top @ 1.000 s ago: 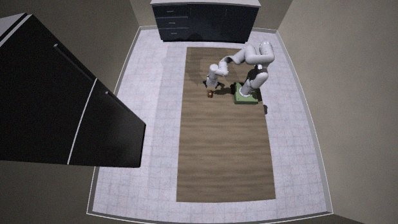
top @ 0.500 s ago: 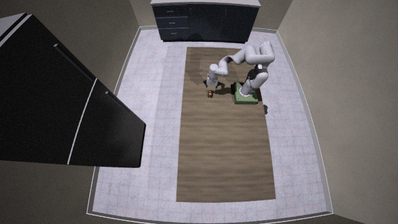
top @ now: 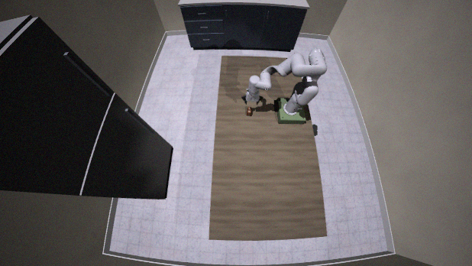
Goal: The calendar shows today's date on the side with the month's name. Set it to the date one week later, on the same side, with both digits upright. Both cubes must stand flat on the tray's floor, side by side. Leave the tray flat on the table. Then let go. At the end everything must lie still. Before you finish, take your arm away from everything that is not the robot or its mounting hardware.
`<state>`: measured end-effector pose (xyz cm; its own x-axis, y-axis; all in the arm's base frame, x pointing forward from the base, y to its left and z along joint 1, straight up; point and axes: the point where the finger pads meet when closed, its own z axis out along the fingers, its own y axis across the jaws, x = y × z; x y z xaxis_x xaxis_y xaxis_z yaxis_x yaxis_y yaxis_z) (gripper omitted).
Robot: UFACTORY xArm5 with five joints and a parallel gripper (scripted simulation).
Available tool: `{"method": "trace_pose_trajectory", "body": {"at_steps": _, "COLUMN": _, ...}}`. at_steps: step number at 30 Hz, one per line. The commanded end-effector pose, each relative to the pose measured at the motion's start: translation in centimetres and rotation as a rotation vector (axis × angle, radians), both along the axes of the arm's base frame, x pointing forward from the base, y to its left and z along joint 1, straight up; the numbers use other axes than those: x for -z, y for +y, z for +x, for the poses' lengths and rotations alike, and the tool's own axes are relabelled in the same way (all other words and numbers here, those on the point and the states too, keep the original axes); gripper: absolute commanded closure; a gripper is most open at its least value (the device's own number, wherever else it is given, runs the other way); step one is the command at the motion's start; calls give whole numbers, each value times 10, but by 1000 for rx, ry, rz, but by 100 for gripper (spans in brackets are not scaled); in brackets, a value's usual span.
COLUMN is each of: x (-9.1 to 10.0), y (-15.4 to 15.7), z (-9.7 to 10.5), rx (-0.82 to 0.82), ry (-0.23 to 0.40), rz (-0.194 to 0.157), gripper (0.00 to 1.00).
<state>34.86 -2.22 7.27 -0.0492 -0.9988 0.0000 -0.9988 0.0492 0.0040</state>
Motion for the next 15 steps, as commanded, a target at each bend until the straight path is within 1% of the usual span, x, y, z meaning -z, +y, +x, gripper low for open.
{"method": "trace_pose_trajectory", "body": {"at_steps": 1, "x": -1, "y": -3, "z": -5, "rx": -134, "ry": -4, "rz": 0, "gripper": 0}}
{"method": "trace_pose_trajectory", "body": {"at_steps": 3, "x": -1, "y": -5, "z": -9, "rx": -212, "ry": -4, "rz": 0, "gripper": 0}}
{"method": "trace_pose_trajectory", "body": {"at_steps": 8, "x": -1, "y": -7, "z": -15, "rx": -331, "ry": -4, "rz": 0, "gripper": 0}}
{"method": "trace_pose_trajectory", "body": {"at_steps": 9, "x": -1, "y": -8, "z": -17, "rx": -380, "ry": -4, "rz": 0, "gripper": 0}}
{"method": "trace_pose_trajectory", "body": {"at_steps": 10, "x": -1, "y": -8, "z": -18, "rx": -388, "ry": -4, "rz": 0, "gripper": 0}}
{"method": "trace_pose_trajectory", "body": {"at_steps": 13, "x": -1, "y": -10, "z": -23, "rx": -492, "ry": -4, "rz": 1, "gripper": 0}}
{"method": "trace_pose_trajectory", "body": {"at_steps": 15, "x": -1, "y": -10, "z": -23, "rx": -492, "ry": -4, "rz": 1, "gripper": 0}}
